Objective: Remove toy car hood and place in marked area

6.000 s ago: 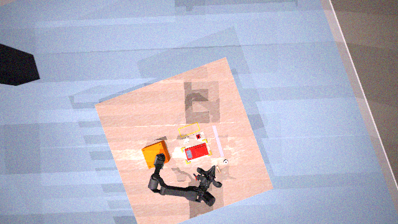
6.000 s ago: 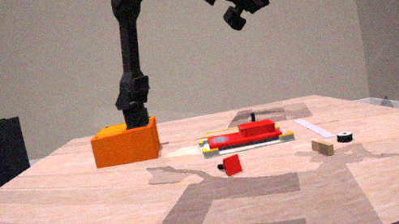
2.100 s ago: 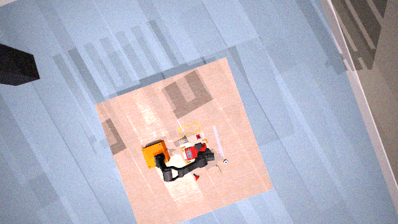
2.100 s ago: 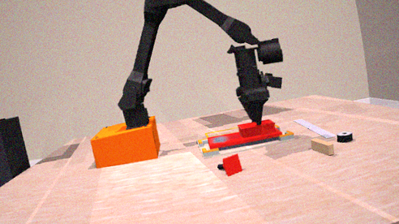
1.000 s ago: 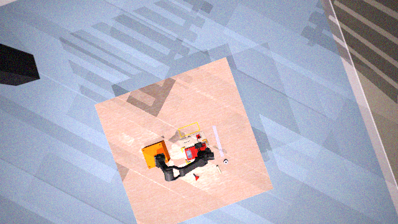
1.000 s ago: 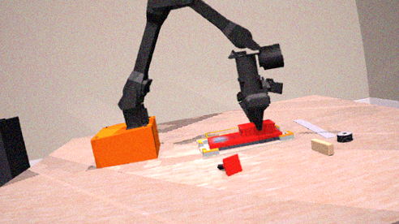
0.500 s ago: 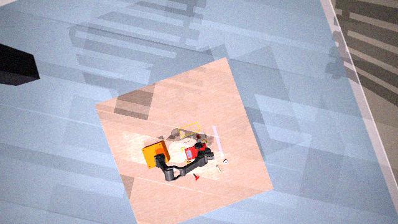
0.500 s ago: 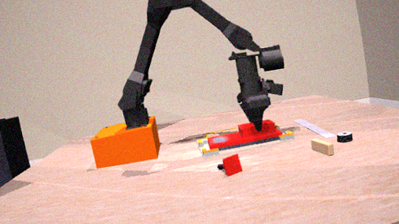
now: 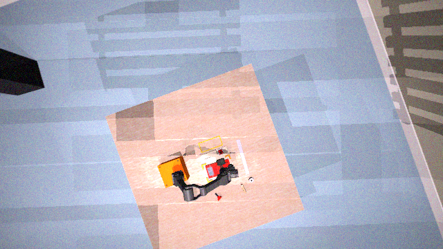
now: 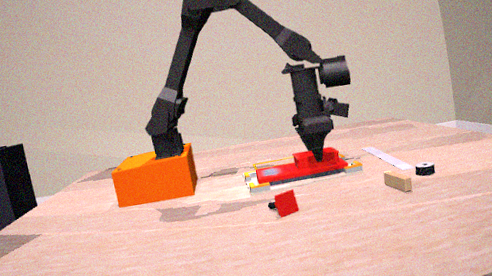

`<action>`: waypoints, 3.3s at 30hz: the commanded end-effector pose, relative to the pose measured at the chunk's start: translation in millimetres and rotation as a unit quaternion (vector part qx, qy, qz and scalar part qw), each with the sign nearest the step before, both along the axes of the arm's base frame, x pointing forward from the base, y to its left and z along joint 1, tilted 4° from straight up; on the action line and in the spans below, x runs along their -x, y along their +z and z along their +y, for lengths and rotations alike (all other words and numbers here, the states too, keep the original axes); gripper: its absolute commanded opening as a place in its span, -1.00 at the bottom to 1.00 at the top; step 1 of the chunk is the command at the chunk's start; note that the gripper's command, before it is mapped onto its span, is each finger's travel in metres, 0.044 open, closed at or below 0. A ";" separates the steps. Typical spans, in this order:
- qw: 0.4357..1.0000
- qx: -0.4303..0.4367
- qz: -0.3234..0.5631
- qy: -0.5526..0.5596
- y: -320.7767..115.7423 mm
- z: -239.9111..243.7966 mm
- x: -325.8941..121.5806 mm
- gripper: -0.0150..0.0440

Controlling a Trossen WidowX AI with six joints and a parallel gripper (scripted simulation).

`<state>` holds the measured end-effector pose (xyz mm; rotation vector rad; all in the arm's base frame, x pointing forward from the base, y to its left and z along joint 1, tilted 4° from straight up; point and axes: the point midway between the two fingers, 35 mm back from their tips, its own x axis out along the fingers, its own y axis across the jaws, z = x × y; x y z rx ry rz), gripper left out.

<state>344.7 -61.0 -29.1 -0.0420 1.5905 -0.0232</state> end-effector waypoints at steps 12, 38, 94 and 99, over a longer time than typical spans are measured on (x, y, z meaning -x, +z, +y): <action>1.000 0.000 -0.002 0.000 12.1 0.5 -1.0 -0.49; 1.000 0.000 -0.002 0.000 28.8 1.3 -0.9 -0.49; 1.000 -0.007 0.000 0.001 64.1 169.0 23.8 -0.49; 1.000 -0.008 0.000 0.000 64.3 188.2 32.6 -0.49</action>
